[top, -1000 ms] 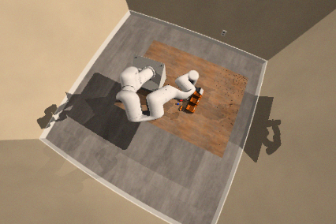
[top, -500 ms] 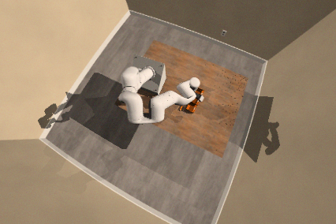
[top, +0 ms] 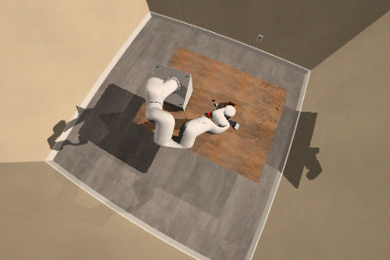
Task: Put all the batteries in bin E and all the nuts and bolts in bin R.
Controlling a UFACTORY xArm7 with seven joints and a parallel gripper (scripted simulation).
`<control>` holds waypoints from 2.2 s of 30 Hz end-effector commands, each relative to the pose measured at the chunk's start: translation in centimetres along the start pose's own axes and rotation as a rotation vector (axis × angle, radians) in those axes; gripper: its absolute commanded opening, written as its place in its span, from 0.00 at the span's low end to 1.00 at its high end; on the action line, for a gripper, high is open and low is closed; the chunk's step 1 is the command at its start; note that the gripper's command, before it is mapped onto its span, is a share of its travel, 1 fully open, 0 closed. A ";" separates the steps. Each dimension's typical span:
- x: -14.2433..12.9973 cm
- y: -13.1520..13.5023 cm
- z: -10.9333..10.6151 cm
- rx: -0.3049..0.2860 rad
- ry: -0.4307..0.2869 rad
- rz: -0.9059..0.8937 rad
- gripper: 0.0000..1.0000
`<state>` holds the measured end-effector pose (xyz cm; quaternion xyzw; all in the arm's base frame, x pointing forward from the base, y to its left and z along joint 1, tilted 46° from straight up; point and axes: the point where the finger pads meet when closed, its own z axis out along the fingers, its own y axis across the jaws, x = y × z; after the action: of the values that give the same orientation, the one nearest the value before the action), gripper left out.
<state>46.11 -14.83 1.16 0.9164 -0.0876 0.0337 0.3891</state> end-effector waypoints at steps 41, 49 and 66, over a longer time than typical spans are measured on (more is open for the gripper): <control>1.9 0.5 7.6 0.005 0.003 0.000 0.07; 1.9 0.5 7.6 0.005 0.003 0.000 0.07; 1.9 0.5 7.5 0.005 0.003 0.000 0.07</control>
<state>47.68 -21.04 -3.56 0.9169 -0.0878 0.0331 0.3878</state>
